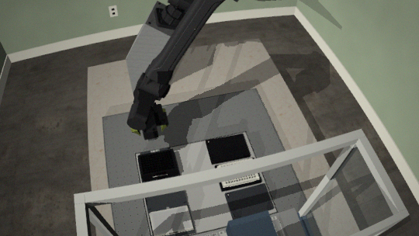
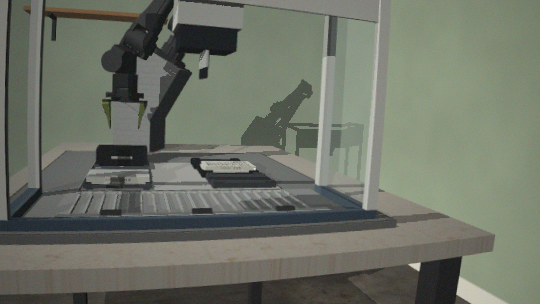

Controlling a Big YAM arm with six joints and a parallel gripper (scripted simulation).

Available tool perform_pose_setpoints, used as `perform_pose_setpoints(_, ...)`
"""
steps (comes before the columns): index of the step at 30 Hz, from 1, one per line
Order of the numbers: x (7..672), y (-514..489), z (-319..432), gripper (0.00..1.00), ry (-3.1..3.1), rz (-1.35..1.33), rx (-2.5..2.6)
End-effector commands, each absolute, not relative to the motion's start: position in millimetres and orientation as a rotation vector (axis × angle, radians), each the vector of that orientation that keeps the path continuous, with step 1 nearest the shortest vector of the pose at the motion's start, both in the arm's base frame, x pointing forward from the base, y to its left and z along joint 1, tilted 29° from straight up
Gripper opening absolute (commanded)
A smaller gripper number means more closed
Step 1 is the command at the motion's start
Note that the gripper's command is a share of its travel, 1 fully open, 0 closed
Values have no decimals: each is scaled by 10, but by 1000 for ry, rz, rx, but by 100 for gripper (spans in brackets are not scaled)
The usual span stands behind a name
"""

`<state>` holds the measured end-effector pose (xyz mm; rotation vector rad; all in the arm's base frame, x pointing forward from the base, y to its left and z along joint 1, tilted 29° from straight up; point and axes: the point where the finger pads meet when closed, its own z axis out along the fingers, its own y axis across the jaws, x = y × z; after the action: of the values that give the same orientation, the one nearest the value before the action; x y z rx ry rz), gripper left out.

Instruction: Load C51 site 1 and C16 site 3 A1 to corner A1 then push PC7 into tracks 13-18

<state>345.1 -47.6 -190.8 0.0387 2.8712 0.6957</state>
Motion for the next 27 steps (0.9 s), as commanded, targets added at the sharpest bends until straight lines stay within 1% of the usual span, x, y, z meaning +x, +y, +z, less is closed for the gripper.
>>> perform_pose_setpoints(1,3615,-456,-1950,80,2846,677,37)
perform_pose_setpoints(9,3632,-379,-2093,80,2848,678,38)
perform_pose_setpoints(10,3748,-405,-1997,80,2820,656,24)
perform_pose_setpoints(12,3640,-341,-2165,80,2849,678,38)
perform_pose_setpoints(24,3680,-189,-2448,80,2853,680,39)
perform_pose_setpoints(26,3680,-189,-2448,80,2853,680,39)
perform_pose_setpoints(27,3809,-241,-2327,80,2822,659,32)
